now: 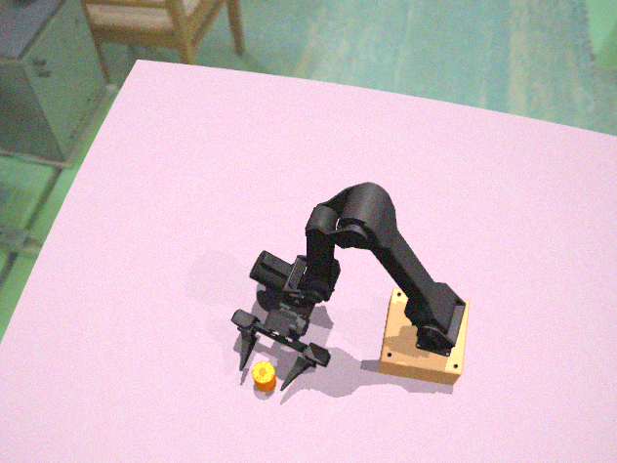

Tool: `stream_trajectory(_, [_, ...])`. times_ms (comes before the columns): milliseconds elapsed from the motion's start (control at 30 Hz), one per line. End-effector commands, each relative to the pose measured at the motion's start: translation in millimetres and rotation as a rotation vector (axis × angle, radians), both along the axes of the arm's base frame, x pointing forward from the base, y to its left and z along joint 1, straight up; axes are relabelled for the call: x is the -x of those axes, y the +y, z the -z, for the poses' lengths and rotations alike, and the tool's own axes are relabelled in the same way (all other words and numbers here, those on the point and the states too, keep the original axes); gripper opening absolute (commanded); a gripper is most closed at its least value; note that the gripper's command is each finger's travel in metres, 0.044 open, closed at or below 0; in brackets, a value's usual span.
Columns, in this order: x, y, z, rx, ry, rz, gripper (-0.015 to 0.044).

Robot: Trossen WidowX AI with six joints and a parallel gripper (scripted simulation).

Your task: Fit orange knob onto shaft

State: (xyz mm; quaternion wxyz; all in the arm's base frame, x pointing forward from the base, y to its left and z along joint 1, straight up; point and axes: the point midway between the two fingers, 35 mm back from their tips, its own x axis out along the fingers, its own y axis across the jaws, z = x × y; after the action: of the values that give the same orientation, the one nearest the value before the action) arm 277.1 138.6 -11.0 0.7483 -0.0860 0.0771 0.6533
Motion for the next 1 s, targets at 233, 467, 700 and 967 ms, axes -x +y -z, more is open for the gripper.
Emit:
stream_trajectory(233, [-0.1,0.1,-1.9,-0.003,0.002,0.0,0.044])
stream_trajectory(467, [-1.6,0.0,-66.0,0.0,-0.001,0.0,0.044])
stream_trajectory(700, [0.9,0.0,-80.6,0.0,-0.002,0.0,0.044])
stream_trajectory(967, [-20.0,29.3,-62.3,0.535,0.204,0.018,0.044])
